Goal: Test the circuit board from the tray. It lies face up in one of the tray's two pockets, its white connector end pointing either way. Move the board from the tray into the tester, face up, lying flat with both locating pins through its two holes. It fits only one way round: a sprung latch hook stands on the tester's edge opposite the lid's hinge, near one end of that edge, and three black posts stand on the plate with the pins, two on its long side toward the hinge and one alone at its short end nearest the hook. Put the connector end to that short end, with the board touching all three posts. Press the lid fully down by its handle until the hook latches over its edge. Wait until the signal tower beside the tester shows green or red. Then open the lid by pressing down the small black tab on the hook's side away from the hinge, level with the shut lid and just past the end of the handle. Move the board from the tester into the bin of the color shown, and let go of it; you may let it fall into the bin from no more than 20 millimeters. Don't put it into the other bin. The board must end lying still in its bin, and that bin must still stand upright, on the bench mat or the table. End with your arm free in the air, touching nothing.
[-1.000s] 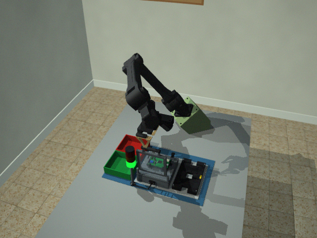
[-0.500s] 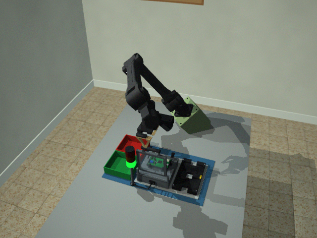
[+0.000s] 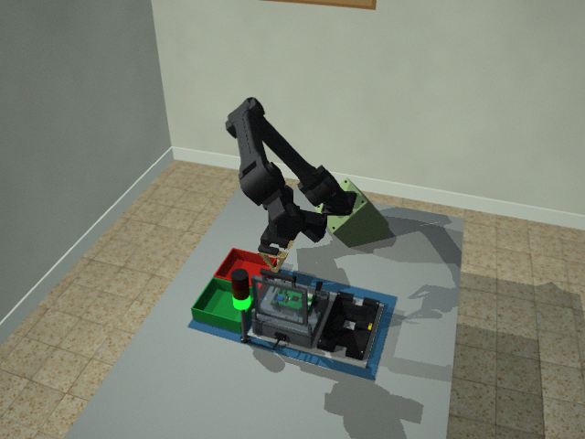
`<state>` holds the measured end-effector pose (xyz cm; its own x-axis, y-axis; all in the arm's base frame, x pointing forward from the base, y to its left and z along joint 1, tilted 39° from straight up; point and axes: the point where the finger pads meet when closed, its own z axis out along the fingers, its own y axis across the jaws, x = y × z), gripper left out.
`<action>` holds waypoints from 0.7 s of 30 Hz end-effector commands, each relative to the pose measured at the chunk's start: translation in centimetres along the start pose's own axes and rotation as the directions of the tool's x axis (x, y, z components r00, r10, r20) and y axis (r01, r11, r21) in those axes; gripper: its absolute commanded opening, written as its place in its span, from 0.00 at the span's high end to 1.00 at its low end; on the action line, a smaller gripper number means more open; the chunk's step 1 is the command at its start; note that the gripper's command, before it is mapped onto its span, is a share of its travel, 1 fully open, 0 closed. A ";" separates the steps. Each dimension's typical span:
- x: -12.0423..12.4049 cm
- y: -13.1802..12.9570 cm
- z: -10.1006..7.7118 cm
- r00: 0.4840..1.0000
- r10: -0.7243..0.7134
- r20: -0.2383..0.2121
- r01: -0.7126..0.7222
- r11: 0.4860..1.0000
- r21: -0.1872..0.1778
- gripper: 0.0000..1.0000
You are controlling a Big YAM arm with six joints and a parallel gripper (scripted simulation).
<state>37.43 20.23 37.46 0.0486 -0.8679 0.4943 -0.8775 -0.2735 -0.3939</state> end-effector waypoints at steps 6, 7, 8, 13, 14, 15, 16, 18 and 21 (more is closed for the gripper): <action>0.7 5.4 -1.9 1.000 0.019 0.024 -0.020 0.999 0.032 0.08; 0.6 5.9 -1.7 0.999 0.023 0.028 -0.023 0.999 0.031 0.08; 0.6 6.5 -1.6 0.999 0.023 0.029 -0.024 0.999 0.031 0.08; 0.5 8.6 -1.7 0.999 0.024 0.027 -0.025 0.999 0.024 0.08; 0.4 9.1 -1.6 0.999 0.027 0.029 -0.028 0.999 0.025 0.08; 0.4 9.5 -1.5 0.999 0.027 0.029 -0.027 0.999 0.024 0.08; 0.3 9.9 -1.5 0.999 0.027 0.029 -0.027 0.999 0.024 0.08; 0.3 10.6 -1.4 0.999 0.027 0.030 -0.027 0.999 0.025 0.08; 0.3 11.2 -1.4 0.999 0.026 0.033 -0.027 0.999 0.028 0.08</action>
<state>28.13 17.46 33.52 0.0556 -0.8726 0.4852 -0.8731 -0.2782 -0.4003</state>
